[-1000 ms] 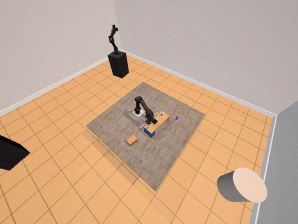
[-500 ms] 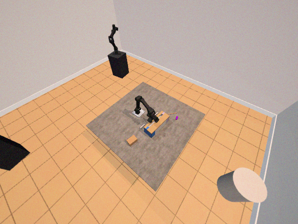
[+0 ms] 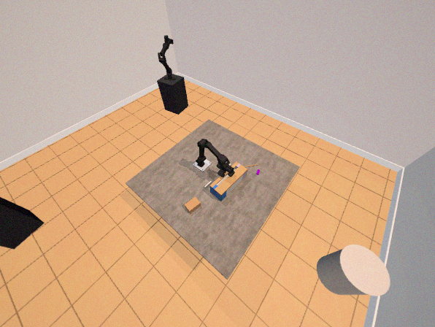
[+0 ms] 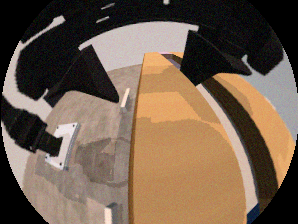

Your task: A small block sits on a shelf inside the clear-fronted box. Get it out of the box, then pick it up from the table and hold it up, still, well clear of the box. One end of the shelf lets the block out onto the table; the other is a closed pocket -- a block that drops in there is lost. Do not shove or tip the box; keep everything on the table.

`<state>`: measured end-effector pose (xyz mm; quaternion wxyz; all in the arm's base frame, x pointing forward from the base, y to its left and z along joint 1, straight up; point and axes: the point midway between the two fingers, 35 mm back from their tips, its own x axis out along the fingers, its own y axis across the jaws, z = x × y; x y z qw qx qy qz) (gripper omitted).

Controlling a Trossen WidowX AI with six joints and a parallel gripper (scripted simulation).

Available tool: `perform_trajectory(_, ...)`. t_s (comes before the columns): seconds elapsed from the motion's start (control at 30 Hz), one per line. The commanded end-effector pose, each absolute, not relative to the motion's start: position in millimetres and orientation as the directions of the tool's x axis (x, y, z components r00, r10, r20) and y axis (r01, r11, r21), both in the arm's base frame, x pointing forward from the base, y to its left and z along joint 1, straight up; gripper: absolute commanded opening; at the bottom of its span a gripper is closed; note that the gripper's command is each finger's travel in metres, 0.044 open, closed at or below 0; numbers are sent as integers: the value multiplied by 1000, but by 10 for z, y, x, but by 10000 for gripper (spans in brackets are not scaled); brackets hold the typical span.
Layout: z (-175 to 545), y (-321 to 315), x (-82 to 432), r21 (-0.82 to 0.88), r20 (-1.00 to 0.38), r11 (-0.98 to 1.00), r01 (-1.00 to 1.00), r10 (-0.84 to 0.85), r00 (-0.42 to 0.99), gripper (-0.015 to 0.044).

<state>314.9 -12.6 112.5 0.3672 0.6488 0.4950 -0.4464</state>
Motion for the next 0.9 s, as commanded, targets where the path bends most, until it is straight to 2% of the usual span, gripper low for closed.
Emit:
perform_trajectory(0.0,1114,-26,3166,31,-942,-242,970,318,109,400)
perform_trajectory(0.87,1119,595,3323,31,-940,-242,970,323,111,400)
